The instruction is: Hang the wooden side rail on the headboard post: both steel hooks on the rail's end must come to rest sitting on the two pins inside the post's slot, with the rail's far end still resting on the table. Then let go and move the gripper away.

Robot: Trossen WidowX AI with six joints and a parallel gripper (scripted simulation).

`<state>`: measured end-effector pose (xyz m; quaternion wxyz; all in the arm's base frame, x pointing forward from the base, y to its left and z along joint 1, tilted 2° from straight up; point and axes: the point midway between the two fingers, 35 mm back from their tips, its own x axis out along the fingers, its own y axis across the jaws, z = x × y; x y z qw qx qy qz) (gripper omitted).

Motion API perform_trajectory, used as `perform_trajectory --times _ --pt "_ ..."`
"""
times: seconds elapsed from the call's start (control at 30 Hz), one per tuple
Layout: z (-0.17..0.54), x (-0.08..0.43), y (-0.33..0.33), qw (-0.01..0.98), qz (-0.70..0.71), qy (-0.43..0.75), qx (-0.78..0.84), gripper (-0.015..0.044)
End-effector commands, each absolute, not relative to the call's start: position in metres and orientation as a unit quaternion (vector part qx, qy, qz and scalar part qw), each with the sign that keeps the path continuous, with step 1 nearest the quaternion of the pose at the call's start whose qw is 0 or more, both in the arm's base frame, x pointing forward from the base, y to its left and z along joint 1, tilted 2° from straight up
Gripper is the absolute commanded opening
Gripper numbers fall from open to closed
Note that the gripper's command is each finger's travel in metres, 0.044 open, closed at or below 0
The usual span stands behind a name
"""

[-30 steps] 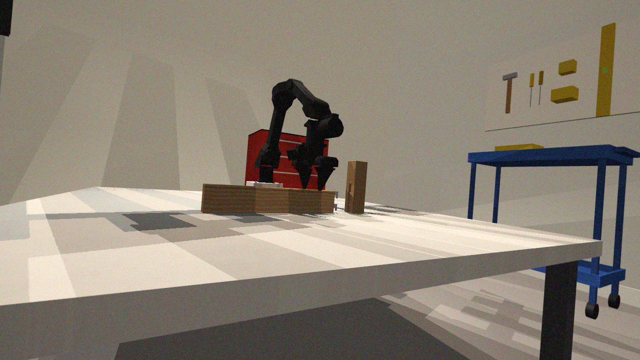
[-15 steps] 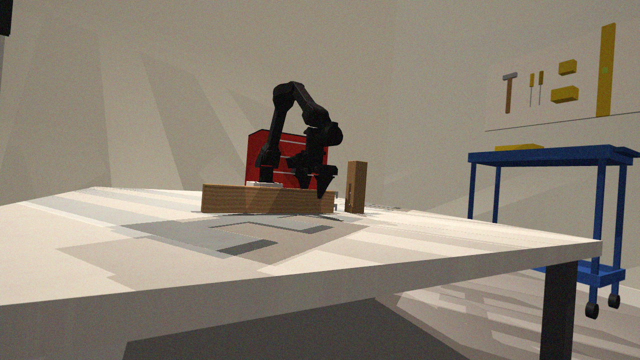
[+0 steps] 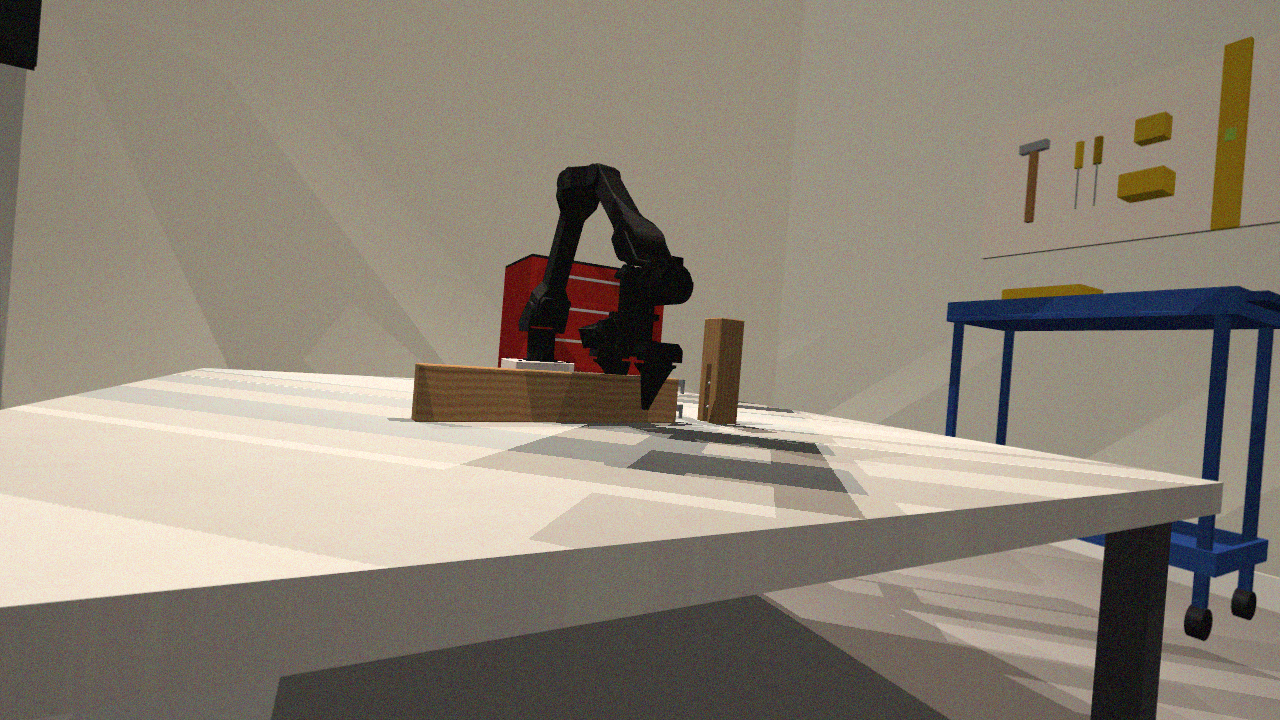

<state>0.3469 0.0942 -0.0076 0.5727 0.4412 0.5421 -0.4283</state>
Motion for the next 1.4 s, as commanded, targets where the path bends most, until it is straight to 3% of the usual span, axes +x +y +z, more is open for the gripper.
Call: perform_trajectory --times 0.0,0.4,0.6,0.67,1.37 --pt "-0.0116 0.3465 0.0931 0.573 -0.431 0.54 0.441 0.0414" --pt "-0.0116 0.3465 0.0931 0.573 -0.431 0.54 0.441 0.0099" --pt "-0.0116 0.3465 0.0931 0.573 -0.431 0.54 0.441 0.0059" --pt "-0.0116 0.3465 0.0931 0.573 -0.431 0.54 0.441 0.0006" --pt "-0.0117 0.339 0.0918 0.551 -0.457 0.519 0.467 0.0"
